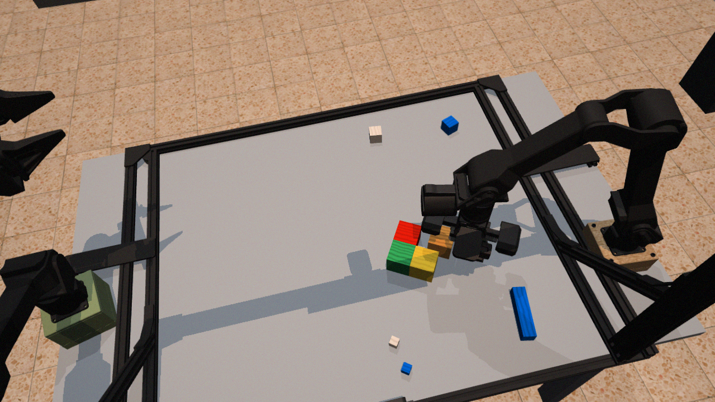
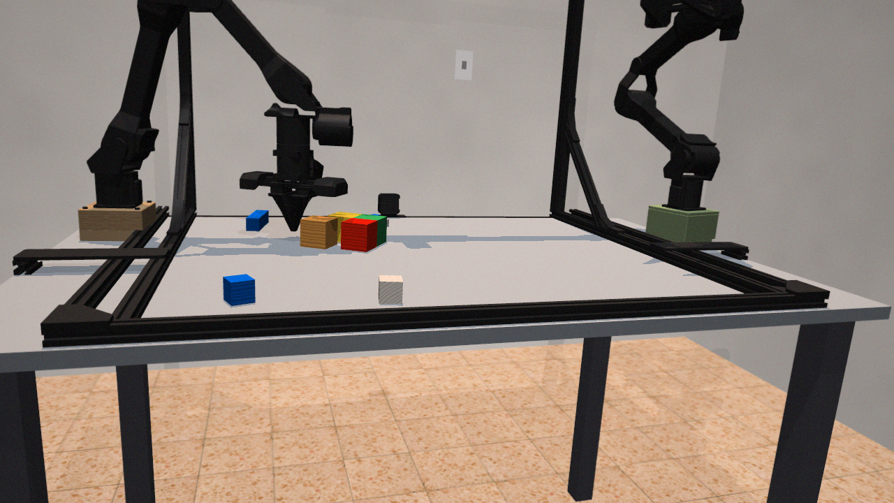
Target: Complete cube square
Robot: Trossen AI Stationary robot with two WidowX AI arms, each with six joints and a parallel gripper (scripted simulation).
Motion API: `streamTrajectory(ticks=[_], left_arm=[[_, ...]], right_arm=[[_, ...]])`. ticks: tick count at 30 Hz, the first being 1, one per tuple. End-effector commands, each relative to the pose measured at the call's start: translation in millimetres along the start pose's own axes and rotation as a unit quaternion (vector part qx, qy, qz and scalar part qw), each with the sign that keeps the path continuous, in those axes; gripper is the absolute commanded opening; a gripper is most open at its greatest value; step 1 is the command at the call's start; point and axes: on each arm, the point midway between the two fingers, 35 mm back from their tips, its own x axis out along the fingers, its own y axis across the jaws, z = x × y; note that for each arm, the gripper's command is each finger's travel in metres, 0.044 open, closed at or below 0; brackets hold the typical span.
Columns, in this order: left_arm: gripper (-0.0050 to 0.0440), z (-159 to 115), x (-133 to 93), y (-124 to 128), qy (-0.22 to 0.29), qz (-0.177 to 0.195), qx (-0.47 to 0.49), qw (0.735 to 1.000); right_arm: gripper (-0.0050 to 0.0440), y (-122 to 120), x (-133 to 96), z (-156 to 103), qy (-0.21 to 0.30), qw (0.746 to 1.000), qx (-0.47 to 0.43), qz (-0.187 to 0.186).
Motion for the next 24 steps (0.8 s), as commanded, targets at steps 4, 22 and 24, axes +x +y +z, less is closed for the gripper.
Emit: streamTrajectory(ticks=[4,22,24], left_arm=[[0.0400,-0.2,-0.1,-0.4,0.000,-0.001,-0.002,1.000],[0.0400,-0.2,-0.1,-0.4,0.000,-0.001,-0.002,1.000],[0.0400,-0.2,-0.1,-0.4,0.000,-0.001,-0.002,1.000]], right_arm=[[0.0000,-5.8,1.0,-0.3,0.002,1.000,-0.002,0.001],[0.0000,-15.5,1.0,-0.3,0.002,1.000,-0.002,0.001],[0.0000,-16.1,1.0,-0.2,0.002,1.000,-0.002,0.001]])
